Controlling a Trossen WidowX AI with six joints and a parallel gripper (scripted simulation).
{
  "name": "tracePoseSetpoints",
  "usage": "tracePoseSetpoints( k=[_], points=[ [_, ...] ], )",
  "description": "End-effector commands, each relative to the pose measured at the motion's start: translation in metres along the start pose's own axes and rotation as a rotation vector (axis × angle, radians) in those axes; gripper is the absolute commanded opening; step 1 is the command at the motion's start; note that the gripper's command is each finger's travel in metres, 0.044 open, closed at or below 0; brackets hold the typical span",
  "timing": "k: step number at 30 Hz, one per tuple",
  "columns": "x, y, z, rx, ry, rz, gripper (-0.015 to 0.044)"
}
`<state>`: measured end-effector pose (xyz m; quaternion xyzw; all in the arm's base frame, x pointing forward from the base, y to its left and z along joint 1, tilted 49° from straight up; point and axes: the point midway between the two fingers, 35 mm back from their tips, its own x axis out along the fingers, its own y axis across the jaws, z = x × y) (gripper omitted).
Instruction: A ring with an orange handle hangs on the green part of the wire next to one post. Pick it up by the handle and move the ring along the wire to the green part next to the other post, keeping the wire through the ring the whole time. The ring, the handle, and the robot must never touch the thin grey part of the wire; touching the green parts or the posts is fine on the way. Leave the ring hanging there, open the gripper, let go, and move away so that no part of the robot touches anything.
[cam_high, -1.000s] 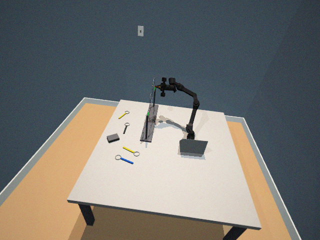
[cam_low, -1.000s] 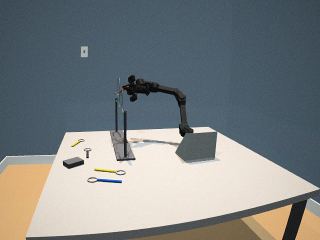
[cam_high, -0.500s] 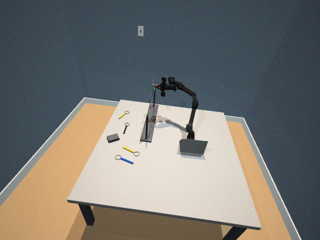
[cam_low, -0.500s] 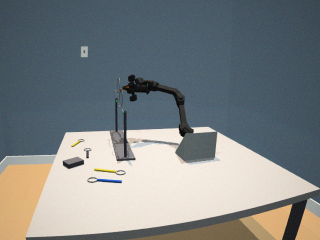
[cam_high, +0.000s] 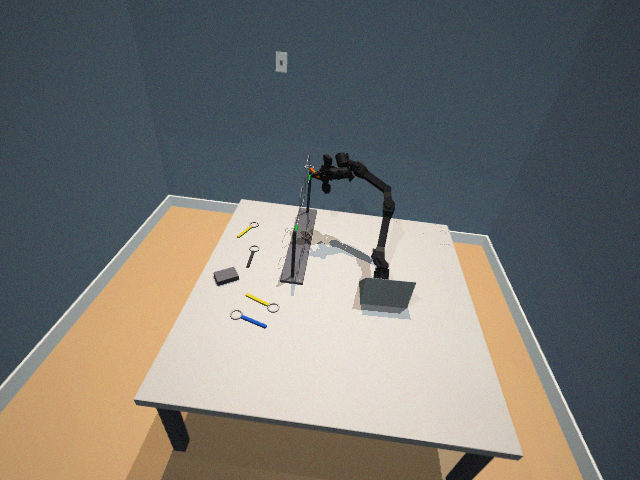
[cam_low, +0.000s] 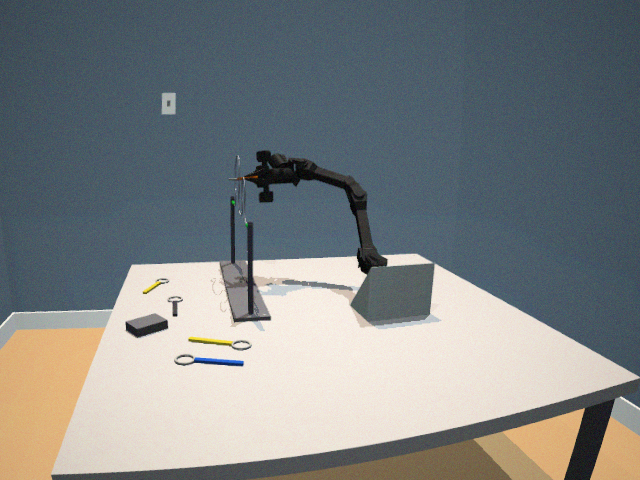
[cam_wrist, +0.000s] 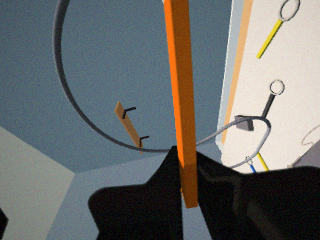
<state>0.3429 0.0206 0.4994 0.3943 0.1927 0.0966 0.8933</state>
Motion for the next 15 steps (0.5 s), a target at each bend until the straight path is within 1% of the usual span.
tracePoseSetpoints(
  k=[1, 15],
  points=[
    [0.0003, -0.0004, 0.0009, -0.055, -0.004, -0.024, -0.015],
    [0.0006, -0.0064, 0.0016, -0.213, -0.014, -0.108, -0.015]
  ],
)
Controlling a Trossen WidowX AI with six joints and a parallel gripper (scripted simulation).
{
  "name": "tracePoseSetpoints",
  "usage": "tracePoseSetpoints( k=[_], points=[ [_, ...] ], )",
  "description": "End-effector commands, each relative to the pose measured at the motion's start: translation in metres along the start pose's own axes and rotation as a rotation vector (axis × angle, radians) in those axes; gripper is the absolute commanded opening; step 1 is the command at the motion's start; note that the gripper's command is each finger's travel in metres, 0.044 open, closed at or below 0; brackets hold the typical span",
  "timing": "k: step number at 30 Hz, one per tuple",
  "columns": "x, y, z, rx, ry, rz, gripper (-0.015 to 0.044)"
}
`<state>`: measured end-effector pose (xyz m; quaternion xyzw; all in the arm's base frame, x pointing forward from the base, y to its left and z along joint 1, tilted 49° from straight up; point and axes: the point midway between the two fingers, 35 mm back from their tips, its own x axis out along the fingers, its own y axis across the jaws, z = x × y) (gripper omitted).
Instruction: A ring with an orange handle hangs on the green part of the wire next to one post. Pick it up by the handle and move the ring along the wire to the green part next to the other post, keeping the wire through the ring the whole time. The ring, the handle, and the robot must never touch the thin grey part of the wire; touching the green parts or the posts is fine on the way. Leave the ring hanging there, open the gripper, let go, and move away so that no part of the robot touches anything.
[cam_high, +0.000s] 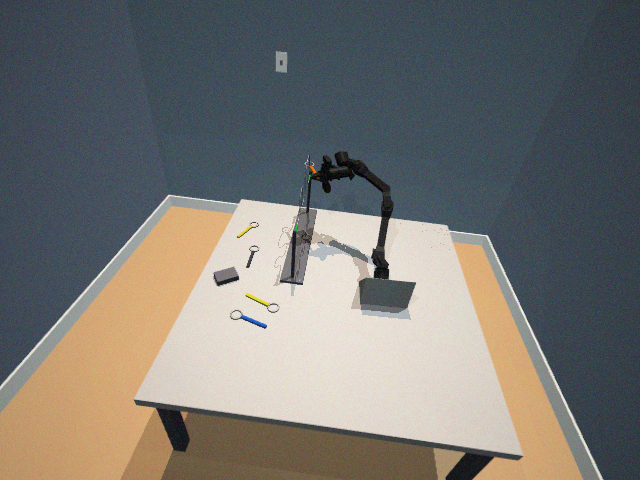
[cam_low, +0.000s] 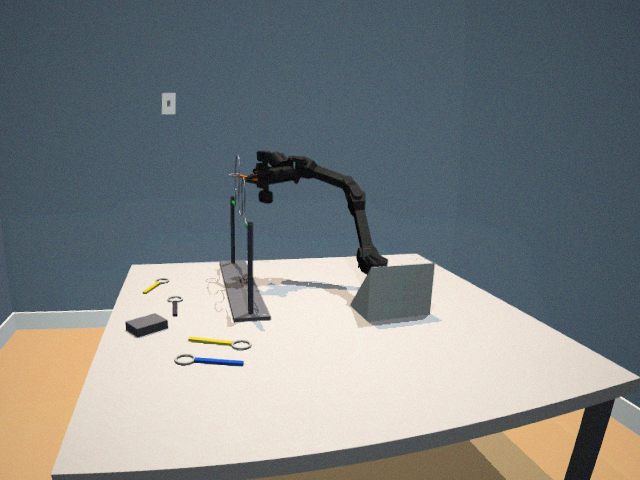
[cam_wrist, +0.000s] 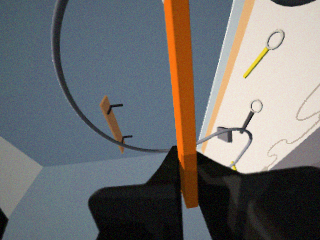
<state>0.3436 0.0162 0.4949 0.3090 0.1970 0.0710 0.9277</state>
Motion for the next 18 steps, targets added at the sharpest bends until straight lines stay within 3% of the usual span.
tracePoseSetpoints(
  k=[1, 18],
  points=[
    [0.0003, -0.0006, 0.0011, -0.055, -0.006, -0.025, -0.015],
    [0.0008, -0.0082, 0.002, -0.256, -0.02, -0.134, -0.015]
  ],
)
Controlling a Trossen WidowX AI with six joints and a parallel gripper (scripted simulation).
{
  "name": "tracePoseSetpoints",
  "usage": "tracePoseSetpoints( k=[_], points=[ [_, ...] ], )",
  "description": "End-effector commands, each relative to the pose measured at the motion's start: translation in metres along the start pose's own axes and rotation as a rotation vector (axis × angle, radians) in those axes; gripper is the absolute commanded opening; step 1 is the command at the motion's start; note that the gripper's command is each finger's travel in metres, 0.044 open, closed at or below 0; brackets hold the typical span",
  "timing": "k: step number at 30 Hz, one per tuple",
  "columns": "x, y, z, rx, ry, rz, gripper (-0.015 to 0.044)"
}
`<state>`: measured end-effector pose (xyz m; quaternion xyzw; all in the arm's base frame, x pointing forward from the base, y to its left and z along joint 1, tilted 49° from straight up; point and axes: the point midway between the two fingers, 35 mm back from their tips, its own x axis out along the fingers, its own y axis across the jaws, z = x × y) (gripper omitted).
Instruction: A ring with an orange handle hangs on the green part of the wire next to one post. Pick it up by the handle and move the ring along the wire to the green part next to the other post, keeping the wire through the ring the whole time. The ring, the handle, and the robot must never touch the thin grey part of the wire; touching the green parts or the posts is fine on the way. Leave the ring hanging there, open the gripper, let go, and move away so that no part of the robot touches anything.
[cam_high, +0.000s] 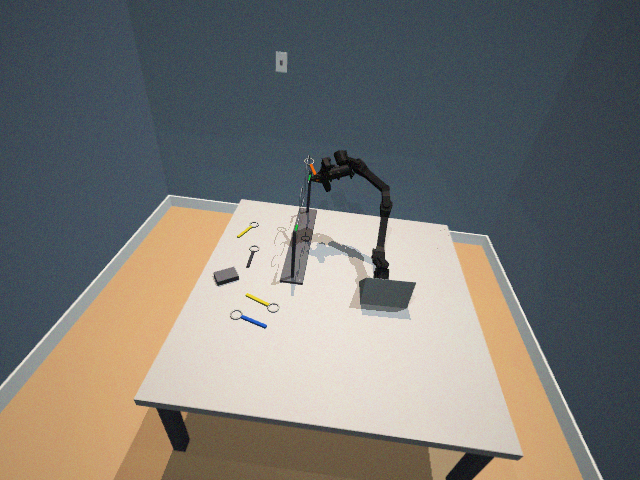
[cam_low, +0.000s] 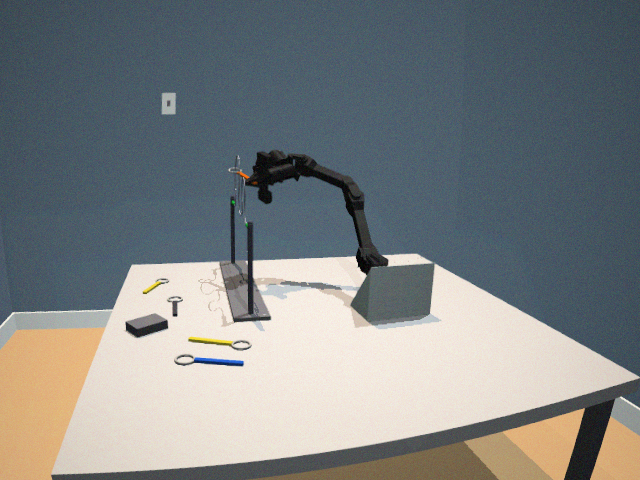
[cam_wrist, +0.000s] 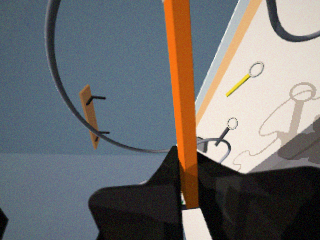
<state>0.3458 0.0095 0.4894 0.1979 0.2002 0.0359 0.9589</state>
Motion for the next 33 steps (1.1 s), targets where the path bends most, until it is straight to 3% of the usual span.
tracePoseSetpoints(
  k=[1, 33],
  points=[
    [-0.001, 0.0, 0.002, -0.055, -0.01, -0.026, -0.015],
    [0.0, -0.014, 0.004, -0.415, -0.046, -0.22, -0.015]
  ],
)
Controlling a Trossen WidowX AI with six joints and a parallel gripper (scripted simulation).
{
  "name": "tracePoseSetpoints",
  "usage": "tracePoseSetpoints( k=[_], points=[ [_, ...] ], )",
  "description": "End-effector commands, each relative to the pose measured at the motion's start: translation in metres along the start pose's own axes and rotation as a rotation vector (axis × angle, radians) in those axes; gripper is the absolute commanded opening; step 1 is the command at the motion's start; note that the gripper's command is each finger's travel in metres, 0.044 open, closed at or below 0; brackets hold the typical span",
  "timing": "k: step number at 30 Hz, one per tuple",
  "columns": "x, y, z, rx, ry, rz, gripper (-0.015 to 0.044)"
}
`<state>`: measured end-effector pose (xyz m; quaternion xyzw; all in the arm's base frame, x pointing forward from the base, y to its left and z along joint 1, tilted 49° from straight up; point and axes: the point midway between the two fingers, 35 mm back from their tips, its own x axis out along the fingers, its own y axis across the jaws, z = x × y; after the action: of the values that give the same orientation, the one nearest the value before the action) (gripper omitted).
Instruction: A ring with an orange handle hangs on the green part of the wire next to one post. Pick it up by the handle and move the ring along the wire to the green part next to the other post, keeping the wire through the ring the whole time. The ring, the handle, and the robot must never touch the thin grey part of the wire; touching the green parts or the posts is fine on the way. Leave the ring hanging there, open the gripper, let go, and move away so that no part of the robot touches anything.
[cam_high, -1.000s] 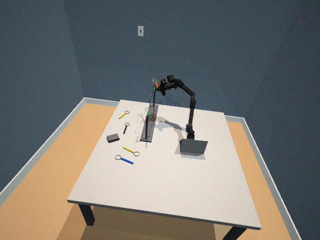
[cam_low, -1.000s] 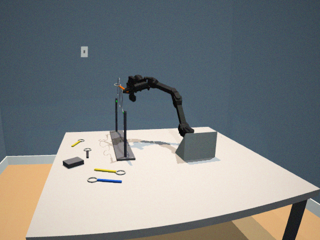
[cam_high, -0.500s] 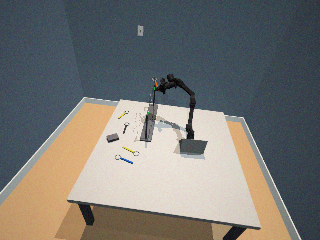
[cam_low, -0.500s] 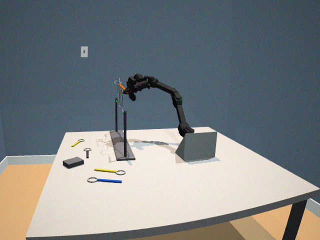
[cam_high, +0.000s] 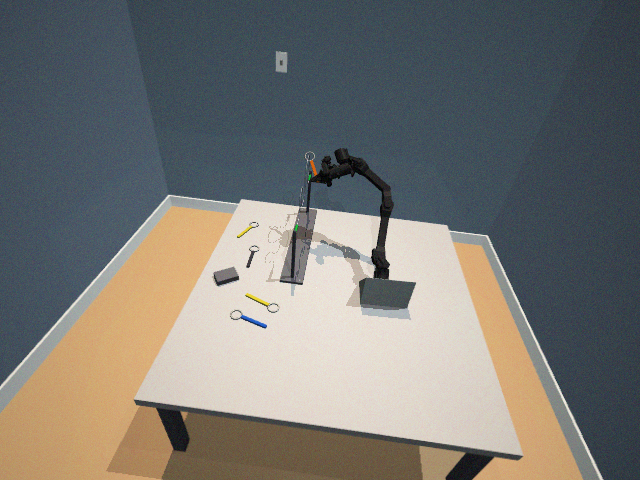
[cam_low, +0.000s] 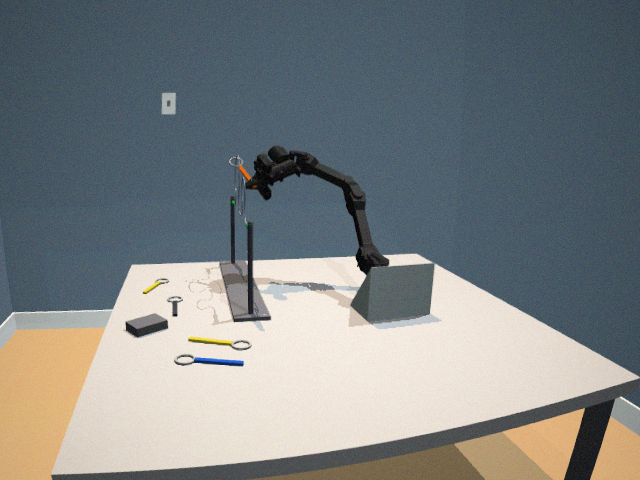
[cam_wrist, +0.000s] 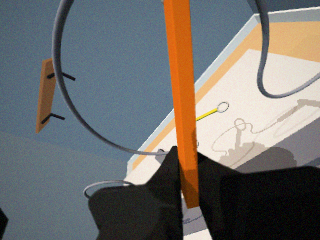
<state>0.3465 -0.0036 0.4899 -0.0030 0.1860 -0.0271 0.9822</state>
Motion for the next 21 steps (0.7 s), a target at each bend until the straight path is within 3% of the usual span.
tracePoseSetpoints(
  k=[1, 21],
  points=[
    [0.0015, -0.0013, -0.002, -0.054, 0.0, -0.026, -0.015],
    [0.0024, -0.0095, -0.001, -0.279, -0.028, -0.135, -0.015]
  ],
)
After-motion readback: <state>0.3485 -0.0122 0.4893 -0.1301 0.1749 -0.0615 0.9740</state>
